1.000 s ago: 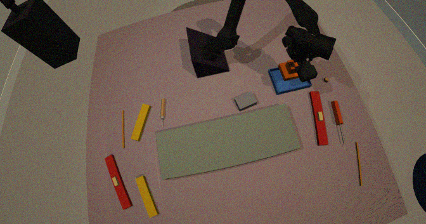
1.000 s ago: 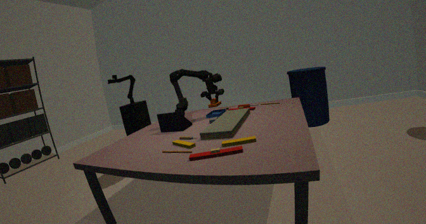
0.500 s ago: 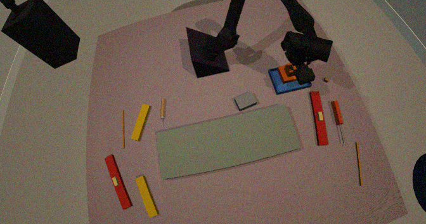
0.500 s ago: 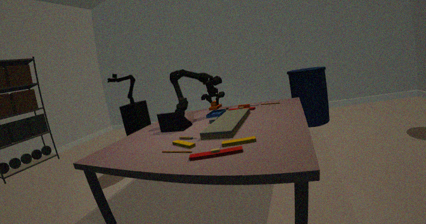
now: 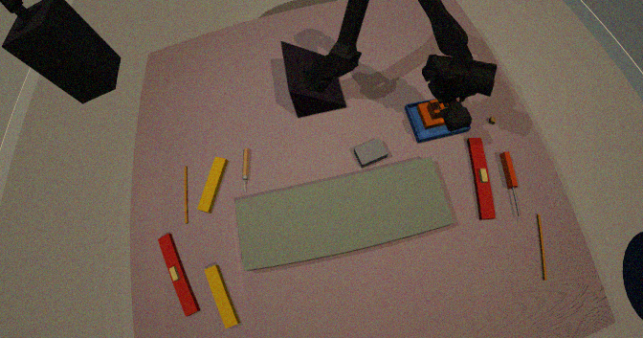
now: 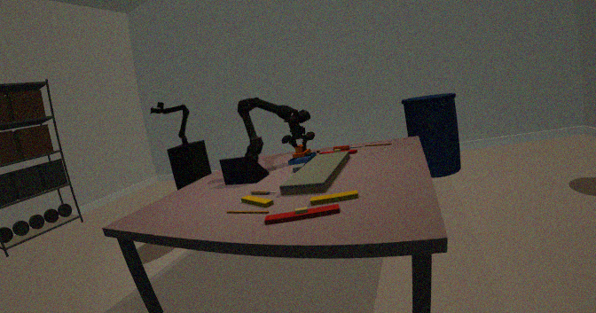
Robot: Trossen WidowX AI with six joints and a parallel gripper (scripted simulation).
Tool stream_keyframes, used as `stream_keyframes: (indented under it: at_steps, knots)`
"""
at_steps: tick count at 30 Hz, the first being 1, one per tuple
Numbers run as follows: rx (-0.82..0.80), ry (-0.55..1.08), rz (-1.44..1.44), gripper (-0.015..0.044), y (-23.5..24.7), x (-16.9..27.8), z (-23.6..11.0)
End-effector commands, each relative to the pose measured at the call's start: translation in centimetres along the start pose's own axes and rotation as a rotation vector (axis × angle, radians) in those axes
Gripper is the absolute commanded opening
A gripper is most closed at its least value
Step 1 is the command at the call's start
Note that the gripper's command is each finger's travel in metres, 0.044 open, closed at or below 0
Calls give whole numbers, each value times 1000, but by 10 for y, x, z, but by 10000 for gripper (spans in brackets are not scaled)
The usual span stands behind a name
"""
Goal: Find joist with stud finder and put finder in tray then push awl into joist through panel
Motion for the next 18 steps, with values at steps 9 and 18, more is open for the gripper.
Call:
stream_keyframes:
  at_steps: [9,18]
  knots:
    - [4,-2,4,0,1,3,13]
    - [5,-5,5,0,3,7,26]
Point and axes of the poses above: the point midway between the two fingers, 35 mm back from their tips, its own z axis out along the fingers, its own y axis across the jaws, x = y × z, the point moved 2 cm from there along -z, back along the fingers, and after that the axes turned 13 degrees about -z, right-handed, at the moved point
